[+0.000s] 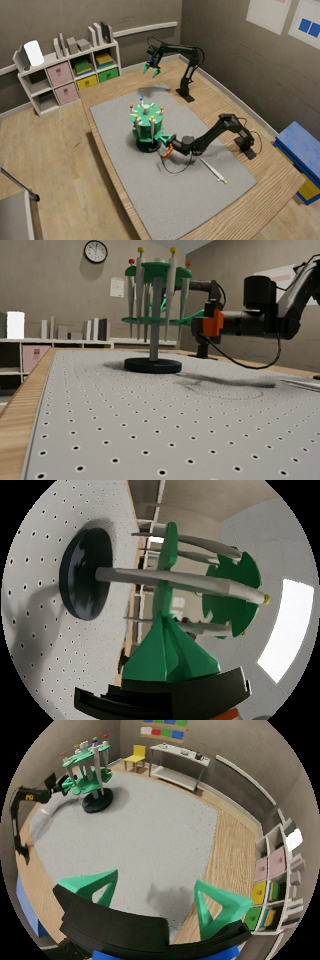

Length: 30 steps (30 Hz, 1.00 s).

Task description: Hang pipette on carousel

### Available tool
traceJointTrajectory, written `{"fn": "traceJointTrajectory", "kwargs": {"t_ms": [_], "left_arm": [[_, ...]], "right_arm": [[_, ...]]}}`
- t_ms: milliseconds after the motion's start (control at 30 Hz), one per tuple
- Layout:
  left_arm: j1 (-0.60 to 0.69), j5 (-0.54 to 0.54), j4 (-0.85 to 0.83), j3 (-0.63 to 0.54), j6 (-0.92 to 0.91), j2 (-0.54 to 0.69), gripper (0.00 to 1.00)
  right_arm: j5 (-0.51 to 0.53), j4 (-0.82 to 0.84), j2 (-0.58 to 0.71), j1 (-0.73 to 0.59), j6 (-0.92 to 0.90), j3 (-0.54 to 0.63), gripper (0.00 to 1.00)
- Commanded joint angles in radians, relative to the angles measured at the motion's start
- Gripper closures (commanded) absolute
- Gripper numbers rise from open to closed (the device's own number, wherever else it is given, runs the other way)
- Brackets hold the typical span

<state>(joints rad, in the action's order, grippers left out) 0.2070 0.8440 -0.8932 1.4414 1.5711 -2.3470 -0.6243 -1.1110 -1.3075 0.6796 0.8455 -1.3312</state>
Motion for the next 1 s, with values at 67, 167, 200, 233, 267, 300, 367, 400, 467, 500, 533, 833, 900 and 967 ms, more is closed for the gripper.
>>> {"fn": "traceJointTrajectory", "kwargs": {"t_ms": [67,167,200,233,267,300,367,400,467,500,533,833,900,967], "left_arm": [[0.008,-0.013,0.015,0.043,-0.002,0.015,1.0],[0.008,-0.013,0.015,0.043,-0.002,0.015,1.0],[0.008,-0.013,0.015,0.043,-0.002,0.015,1.0],[0.008,-0.013,0.015,0.043,-0.002,0.015,1.0],[0.008,-0.013,0.015,0.043,-0.002,0.015,1.0],[0.008,-0.013,0.015,0.043,-0.002,0.015,1.0],[0.008,-0.013,0.015,0.043,-0.002,0.015,1.0],[0.008,-0.013,0.015,0.043,-0.002,0.015,1.0],[0.008,-0.013,0.015,0.043,-0.002,0.015,1.0],[0.008,-0.013,0.015,0.043,-0.002,0.015,1.0],[0.008,-0.013,0.015,0.043,-0.002,0.015,1.0],[-0.043,0.19,0.097,0.228,-0.003,-0.098,1.0],[-0.039,0.187,0.102,0.234,-0.004,-0.077,1.0],[-0.039,0.187,0.102,0.234,-0.004,-0.077,1.0]], "right_arm": [[-0.023,0.009,-0.01,0.011,0.011,-0.01,0.0],[-0.023,0.009,-0.01,0.011,0.011,-0.01,0.0],[-0.023,0.009,-0.01,0.011,0.011,-0.01,0.0],[-0.023,0.009,-0.01,0.011,0.011,-0.01,0.0],[-0.023,0.009,-0.01,0.011,0.011,-0.01,0.0],[-0.023,0.009,-0.01,0.011,0.011,-0.01,0.0],[-0.023,0.009,-0.01,0.011,0.011,-0.01,0.0],[-0.023,0.009,-0.01,0.011,0.011,-0.01,0.0],[-0.023,0.009,-0.01,0.011,0.011,-0.01,0.0],[-0.023,0.009,-0.01,0.011,0.011,-0.01,0.0],[-0.023,0.009,-0.01,0.011,0.011,-0.01,0.0],[-0.023,0.009,-0.01,0.011,0.011,-0.01,0.0],[-0.023,0.009,-0.01,0.011,0.011,-0.01,0.0],[-0.023,0.009,-0.01,0.011,0.011,-0.01,0.0]]}}
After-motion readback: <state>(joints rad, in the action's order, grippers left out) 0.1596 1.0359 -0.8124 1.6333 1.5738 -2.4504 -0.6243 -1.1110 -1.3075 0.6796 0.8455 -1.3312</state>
